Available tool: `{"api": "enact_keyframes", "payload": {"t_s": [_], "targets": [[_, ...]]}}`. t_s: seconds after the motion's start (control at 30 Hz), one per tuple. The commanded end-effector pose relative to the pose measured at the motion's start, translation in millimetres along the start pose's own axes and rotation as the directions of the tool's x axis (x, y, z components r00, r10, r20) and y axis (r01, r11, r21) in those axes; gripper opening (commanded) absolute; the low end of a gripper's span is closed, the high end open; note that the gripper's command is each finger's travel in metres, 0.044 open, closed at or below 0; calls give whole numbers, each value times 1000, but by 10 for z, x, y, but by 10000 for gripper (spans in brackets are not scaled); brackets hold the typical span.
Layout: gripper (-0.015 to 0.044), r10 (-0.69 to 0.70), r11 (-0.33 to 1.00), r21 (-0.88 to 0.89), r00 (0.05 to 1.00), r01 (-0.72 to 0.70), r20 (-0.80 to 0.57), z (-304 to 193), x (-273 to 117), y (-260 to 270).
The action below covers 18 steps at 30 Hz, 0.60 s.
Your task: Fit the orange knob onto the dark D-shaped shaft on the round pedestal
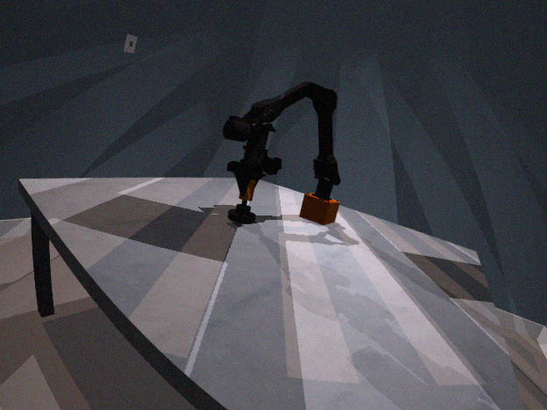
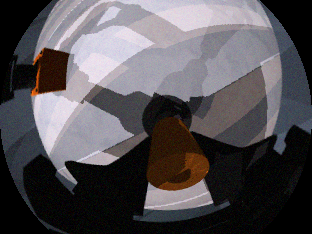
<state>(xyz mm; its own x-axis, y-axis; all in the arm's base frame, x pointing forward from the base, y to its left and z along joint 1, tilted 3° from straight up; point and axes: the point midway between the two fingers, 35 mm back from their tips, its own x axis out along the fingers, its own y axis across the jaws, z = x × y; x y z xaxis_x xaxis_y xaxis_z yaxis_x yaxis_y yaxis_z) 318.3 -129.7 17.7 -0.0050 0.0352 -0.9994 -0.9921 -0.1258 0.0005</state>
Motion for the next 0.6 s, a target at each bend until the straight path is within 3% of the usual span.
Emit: {"api": "enact_keyframes", "payload": {"t_s": [0.0, 0.57], "targets": [[0, -2, 1000, -6, 1000, 2, -4, -23, 7, -28], [0, -2, 1000, -6, 1000, 2, -4, -7, 44, 3]]}}
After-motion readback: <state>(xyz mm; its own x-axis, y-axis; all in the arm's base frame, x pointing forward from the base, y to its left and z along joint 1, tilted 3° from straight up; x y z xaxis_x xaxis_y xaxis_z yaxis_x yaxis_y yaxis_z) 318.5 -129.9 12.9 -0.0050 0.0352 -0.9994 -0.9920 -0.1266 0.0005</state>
